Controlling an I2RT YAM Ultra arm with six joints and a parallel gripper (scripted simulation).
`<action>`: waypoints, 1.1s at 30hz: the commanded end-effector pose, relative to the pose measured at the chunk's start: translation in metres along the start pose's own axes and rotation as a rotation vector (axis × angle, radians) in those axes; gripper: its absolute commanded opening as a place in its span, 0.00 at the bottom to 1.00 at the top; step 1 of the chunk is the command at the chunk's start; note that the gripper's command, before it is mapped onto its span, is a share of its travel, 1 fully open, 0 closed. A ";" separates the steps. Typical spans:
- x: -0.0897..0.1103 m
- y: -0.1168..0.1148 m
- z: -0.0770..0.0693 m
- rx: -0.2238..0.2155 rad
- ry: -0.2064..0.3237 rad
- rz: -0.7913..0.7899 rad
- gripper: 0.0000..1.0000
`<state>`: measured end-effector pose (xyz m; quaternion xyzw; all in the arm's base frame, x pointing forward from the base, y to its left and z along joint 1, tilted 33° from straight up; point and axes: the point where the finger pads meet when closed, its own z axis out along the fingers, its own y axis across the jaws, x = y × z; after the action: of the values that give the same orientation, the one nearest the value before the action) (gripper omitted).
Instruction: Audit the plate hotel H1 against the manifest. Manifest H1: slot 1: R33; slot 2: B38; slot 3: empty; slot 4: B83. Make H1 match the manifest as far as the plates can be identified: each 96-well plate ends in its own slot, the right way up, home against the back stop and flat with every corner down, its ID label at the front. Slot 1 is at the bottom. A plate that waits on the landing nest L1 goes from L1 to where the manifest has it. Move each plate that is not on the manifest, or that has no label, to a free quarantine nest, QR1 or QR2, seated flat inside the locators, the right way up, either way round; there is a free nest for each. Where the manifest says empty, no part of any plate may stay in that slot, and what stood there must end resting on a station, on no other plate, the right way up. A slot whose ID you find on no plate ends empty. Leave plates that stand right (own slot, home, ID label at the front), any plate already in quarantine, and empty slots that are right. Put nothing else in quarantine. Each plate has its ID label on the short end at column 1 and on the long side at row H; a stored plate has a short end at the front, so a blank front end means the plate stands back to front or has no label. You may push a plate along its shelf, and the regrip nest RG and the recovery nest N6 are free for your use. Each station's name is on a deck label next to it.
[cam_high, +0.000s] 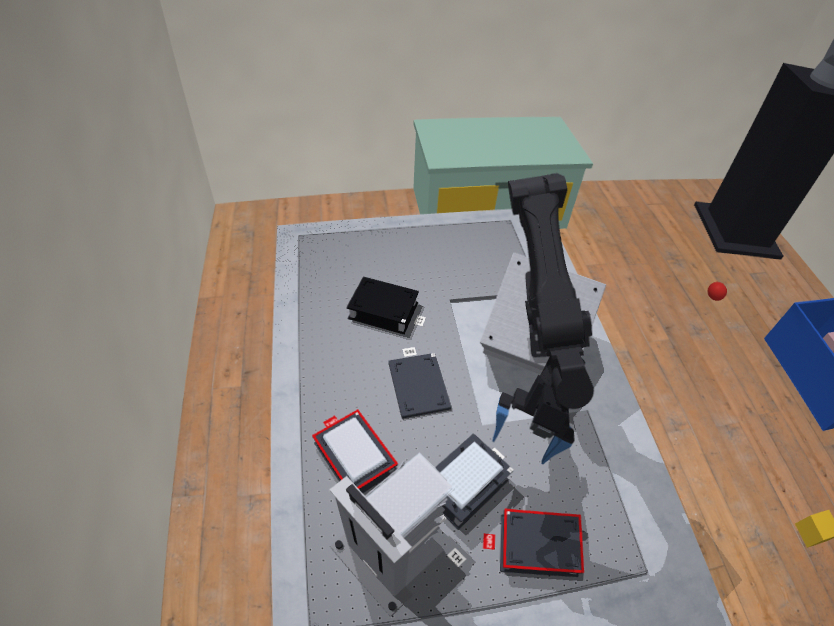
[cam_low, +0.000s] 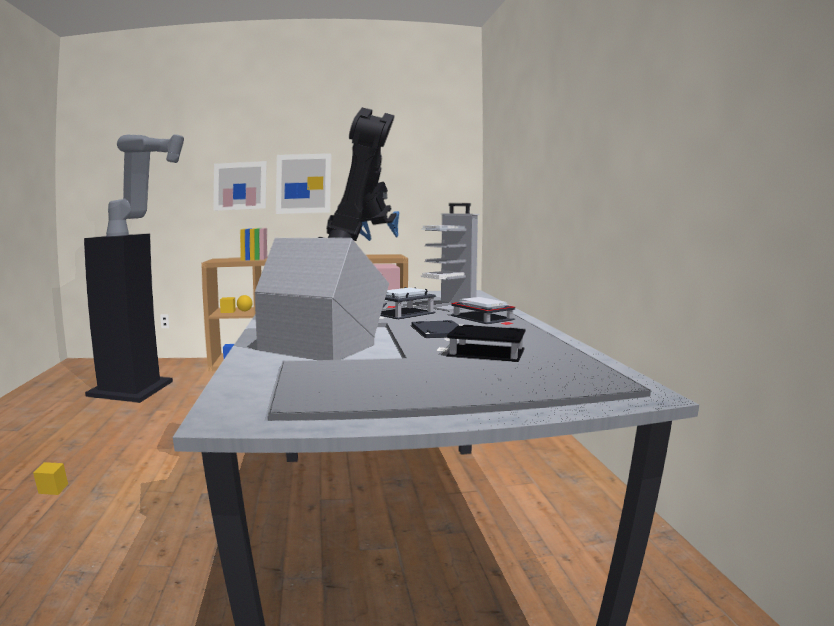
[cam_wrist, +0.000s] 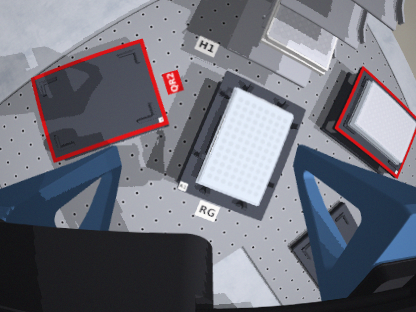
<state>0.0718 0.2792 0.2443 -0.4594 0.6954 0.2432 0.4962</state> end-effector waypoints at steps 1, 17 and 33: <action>-0.012 0.008 0.001 -0.041 0.026 -0.092 1.00; -0.040 0.048 0.012 -0.173 0.136 -0.382 1.00; -0.068 0.083 0.025 -0.288 0.250 -0.665 1.00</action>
<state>0.0272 0.3641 0.2820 -0.7166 0.5541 0.1184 0.4069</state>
